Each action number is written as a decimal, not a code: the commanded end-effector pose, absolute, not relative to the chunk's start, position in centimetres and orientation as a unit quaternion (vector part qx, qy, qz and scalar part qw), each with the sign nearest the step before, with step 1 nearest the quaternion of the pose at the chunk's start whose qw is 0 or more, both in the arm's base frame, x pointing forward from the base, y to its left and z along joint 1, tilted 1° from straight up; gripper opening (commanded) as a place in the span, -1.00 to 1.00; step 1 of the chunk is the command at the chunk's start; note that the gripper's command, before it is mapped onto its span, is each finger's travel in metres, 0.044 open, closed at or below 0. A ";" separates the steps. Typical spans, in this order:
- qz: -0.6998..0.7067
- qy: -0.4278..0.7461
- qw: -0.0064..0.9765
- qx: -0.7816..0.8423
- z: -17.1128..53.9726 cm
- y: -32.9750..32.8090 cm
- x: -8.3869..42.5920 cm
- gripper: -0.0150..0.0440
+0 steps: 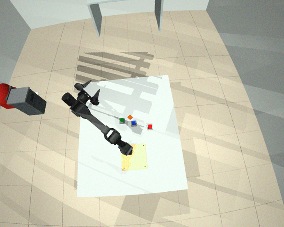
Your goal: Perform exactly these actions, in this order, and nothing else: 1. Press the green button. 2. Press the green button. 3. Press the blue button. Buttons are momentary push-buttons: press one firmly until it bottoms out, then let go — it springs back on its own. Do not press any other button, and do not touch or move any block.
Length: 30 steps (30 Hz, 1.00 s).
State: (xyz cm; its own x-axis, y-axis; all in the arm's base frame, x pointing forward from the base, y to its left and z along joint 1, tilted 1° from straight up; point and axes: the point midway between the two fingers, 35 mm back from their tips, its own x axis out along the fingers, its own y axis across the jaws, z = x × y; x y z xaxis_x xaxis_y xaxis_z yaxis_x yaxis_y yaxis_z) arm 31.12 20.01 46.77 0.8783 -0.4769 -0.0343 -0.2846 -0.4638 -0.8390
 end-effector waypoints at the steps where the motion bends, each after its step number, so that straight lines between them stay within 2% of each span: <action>1: -0.101 0.223 0.470 -0.848 46.6 20.0 31.3 0.86; 7: -0.003 0.230 0.594 -0.771 38.6 18.3 35.8 0.86; 14: 0.081 0.313 0.698 -0.639 30.5 15.5 37.0 0.86; 23: 0.127 0.485 0.763 -0.408 21.4 11.5 34.3 0.86; 30: 0.090 0.645 0.743 -0.153 15.8 8.9 29.3 0.86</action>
State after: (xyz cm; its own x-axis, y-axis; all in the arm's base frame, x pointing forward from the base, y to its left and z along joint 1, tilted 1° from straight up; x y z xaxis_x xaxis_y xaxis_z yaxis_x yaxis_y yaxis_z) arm 34.02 11.09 20.18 0.4412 -0.1889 -0.8773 -0.5725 0.6936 -0.4373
